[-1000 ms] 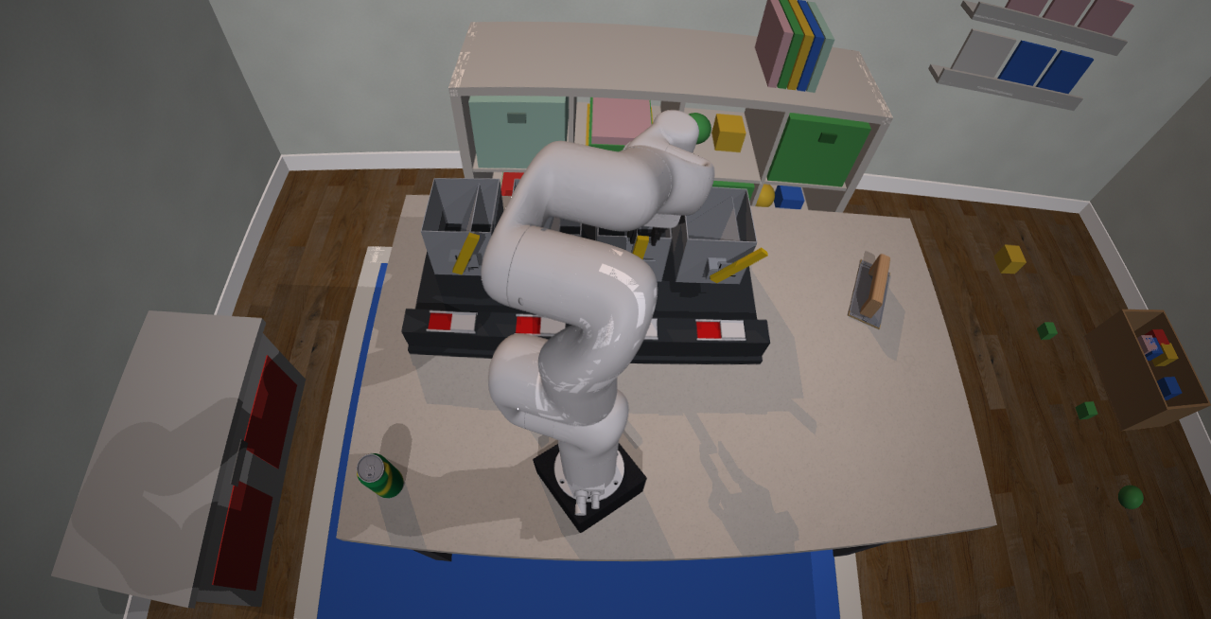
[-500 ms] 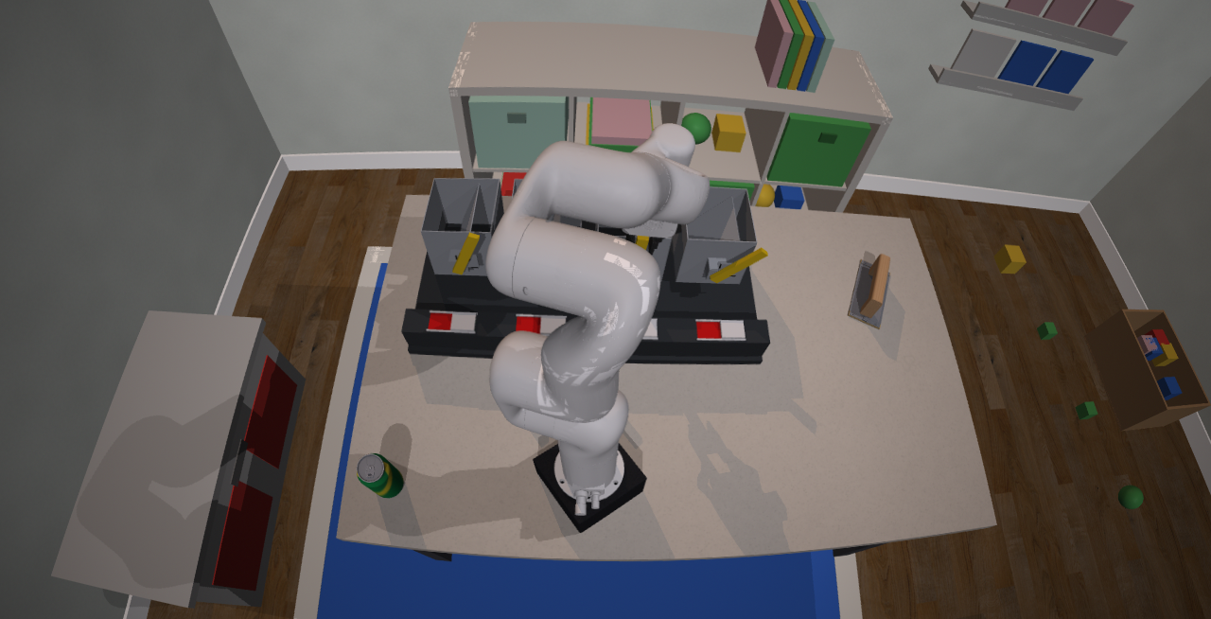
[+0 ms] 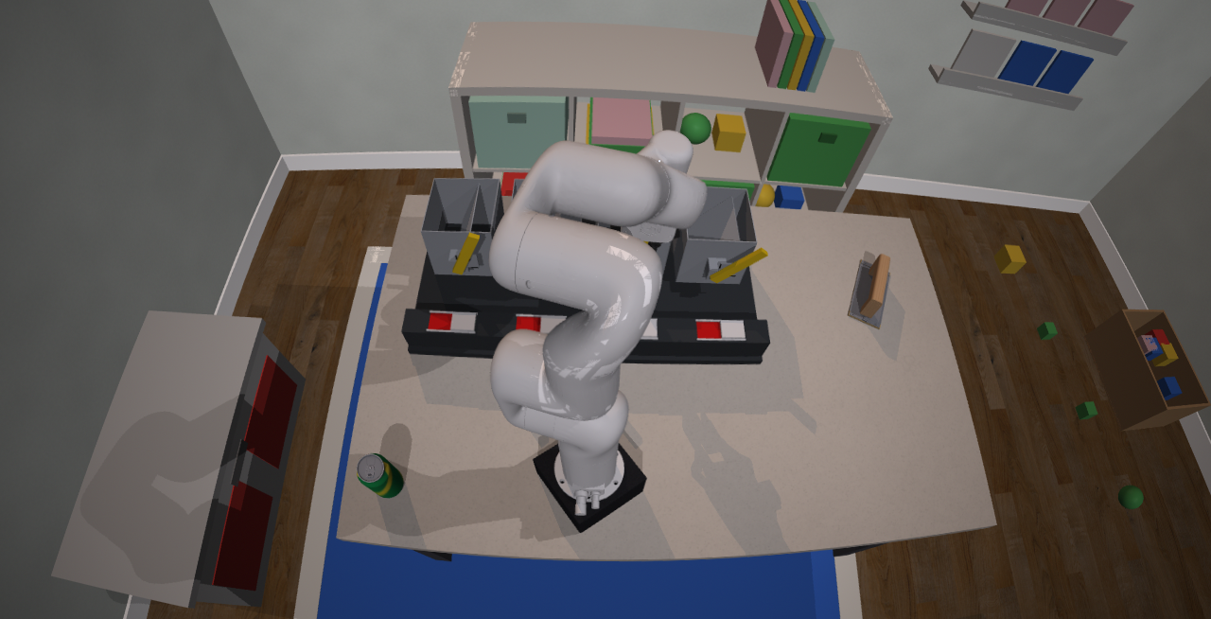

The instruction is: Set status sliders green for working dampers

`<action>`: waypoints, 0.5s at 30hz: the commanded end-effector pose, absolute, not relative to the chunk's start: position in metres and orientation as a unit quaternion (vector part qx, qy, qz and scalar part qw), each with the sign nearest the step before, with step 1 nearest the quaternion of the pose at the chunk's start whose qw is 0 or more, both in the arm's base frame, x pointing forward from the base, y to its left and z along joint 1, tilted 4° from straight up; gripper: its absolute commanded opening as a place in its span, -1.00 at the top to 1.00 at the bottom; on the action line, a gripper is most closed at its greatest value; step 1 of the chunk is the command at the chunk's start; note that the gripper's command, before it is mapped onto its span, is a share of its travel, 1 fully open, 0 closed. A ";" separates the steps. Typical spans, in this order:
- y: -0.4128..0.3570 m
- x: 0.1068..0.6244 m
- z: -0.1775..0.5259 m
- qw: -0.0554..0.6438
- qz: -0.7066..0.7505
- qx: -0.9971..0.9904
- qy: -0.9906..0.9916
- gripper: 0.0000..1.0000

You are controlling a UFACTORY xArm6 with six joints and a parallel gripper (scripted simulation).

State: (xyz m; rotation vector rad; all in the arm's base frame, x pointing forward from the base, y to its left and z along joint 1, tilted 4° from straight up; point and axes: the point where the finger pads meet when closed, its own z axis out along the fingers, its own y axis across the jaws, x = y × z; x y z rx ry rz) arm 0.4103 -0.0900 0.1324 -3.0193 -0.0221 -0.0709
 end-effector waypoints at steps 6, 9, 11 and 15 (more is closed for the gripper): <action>-0.090 0.412 0.132 0.060 -0.026 -0.998 -0.007 0.22; -0.090 0.412 0.132 0.060 -0.026 -0.998 -0.007 0.22; -0.090 0.412 0.132 0.060 -0.026 -0.998 -0.007 0.22; -0.090 0.412 0.132 0.060 -0.026 -0.998 -0.007 0.62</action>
